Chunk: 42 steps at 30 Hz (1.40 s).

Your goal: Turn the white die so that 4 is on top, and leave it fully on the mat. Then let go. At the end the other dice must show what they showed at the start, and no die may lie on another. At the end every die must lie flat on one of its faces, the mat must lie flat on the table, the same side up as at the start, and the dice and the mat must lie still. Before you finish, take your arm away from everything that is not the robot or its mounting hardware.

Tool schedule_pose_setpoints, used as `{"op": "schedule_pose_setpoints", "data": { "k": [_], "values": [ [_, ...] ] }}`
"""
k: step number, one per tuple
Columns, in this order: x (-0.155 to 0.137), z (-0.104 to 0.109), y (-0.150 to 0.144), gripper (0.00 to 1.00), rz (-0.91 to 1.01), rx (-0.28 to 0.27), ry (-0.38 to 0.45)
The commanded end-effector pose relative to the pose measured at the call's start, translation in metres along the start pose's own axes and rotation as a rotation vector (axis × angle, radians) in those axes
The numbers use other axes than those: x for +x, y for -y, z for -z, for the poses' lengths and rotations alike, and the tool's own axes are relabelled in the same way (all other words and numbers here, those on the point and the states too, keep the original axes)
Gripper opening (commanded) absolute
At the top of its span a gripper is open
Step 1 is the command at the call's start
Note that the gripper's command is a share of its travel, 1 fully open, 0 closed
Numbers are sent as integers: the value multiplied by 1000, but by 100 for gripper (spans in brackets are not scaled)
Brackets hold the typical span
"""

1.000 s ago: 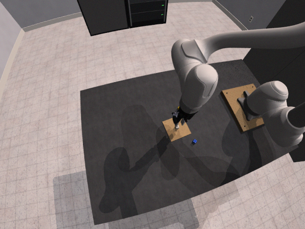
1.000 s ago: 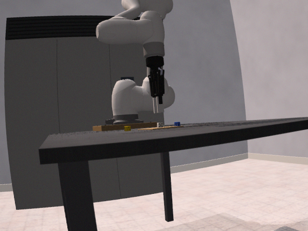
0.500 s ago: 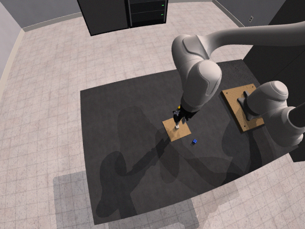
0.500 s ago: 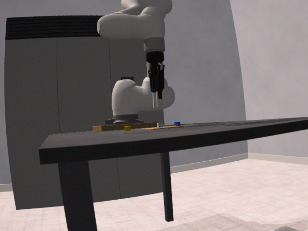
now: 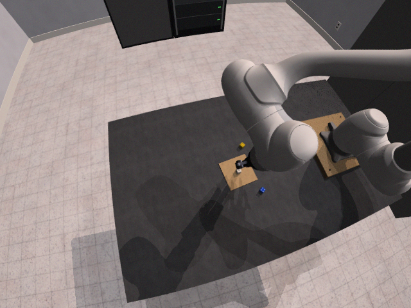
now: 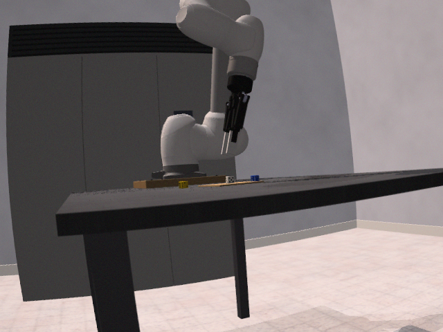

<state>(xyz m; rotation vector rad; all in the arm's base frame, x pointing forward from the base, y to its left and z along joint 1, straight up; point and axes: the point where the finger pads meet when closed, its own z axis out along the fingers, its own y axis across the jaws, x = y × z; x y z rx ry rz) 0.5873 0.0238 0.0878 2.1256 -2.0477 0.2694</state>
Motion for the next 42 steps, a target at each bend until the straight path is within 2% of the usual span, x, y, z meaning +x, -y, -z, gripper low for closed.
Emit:
{"op": "schedule_pose_setpoints", "data": {
  "k": [1,6,8,12,18,23,25,29,42],
  "values": [
    [-1,-1,-1,21,1,-3,-15],
    [-3,-3,-3,21,2,-15,-150],
    [-3,-3,-3,21,2,-15,-150],
    [-5,-1,0,21,0,-1,-257],
    [-10,-2,-1,21,0,-3,-276],
    [-11,-5,-2,21,1,-12,-413],
    [-11,-5,-2,21,1,-12,-413],
    [-13,-3,0,21,0,-1,-519],
    [-18,-5,0,21,0,0,-523]
  ]
}}
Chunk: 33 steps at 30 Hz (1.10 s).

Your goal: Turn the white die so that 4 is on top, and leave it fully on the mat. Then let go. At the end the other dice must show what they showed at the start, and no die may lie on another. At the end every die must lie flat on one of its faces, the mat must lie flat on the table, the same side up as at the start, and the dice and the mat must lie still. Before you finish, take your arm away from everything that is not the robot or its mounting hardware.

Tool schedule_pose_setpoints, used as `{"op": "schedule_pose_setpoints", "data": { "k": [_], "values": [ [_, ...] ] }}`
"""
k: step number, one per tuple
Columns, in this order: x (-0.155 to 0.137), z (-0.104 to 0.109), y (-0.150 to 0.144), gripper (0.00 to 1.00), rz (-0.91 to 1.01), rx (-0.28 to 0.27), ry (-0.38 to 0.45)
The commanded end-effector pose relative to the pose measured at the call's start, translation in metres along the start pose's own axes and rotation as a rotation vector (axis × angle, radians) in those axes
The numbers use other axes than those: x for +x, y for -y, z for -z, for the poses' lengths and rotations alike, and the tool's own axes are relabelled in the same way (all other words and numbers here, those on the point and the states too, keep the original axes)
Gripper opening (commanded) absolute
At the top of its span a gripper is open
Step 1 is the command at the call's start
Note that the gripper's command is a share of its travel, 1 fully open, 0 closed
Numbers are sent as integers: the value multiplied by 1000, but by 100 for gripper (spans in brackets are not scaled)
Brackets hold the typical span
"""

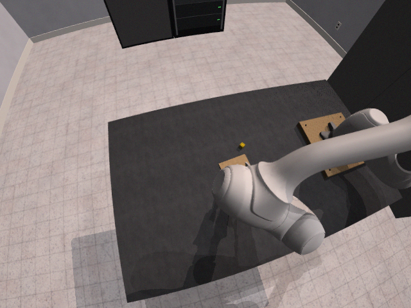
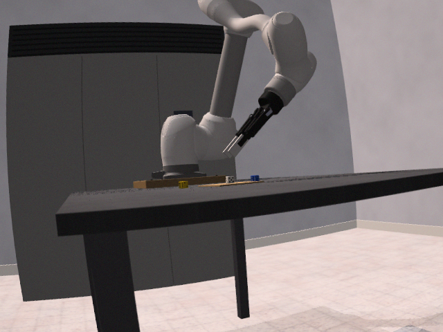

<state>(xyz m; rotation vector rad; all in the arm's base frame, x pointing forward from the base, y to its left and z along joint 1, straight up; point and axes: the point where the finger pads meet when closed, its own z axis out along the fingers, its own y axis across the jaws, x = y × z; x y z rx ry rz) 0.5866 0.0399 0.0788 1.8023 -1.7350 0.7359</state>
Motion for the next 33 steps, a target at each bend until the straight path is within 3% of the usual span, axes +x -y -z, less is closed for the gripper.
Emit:
{"op": "schedule_pose_setpoints", "data": {
  "k": [1,17,33],
  "values": [
    [0,0,0,21,0,0,0],
    [-3,-3,0,21,0,0,0],
    [-20,-20,0,21,0,0,0]
  ]
}}
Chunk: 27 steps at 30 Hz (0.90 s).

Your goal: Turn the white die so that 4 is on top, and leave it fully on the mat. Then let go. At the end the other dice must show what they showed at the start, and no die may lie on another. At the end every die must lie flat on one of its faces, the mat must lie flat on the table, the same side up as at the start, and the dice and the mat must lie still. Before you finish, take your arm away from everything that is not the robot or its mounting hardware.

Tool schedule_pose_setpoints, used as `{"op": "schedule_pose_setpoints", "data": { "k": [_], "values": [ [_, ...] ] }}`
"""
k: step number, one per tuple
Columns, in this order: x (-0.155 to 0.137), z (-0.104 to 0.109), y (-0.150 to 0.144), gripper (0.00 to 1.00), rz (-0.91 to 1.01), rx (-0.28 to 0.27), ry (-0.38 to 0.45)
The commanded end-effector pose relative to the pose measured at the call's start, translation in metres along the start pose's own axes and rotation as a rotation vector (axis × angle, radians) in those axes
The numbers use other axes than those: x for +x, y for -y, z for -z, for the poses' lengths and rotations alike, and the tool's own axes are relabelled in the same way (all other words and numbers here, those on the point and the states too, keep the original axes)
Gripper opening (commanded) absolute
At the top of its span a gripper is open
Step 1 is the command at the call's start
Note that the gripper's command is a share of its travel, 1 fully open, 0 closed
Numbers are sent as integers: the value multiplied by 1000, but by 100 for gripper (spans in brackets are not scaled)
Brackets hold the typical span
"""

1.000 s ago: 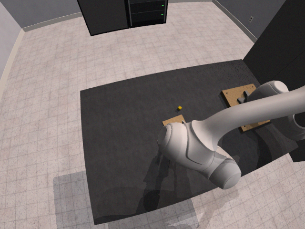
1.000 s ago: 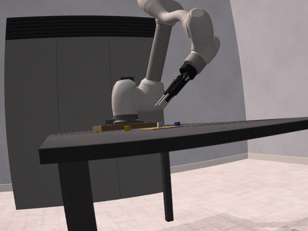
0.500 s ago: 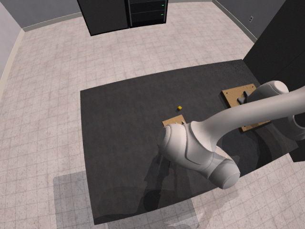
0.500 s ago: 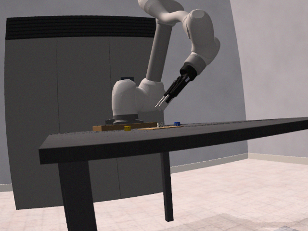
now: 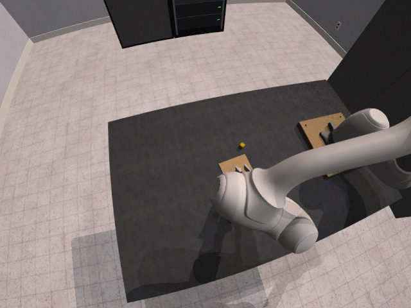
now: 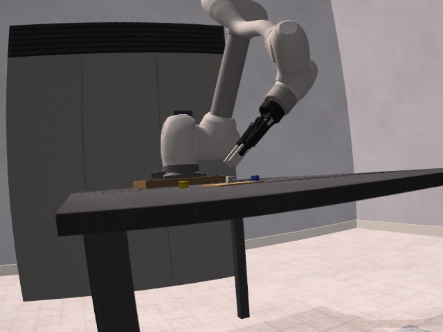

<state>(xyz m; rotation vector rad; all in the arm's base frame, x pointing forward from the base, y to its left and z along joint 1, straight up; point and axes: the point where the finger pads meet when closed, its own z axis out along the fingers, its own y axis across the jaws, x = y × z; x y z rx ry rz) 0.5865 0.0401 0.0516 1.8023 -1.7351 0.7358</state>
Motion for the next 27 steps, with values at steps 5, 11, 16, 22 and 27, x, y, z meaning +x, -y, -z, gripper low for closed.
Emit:
{"op": "schedule_pose_setpoints", "data": {
  "k": [5,11,16,22,27],
  "values": [
    [-6,-6,0,21,0,0,0],
    [-14,-14,0,21,0,0,0],
    [-20,-20,0,21,0,0,0],
    [-24,-24,0,21,0,0,0],
    [-28,-28,0,21,0,0,0]
  ]
}}
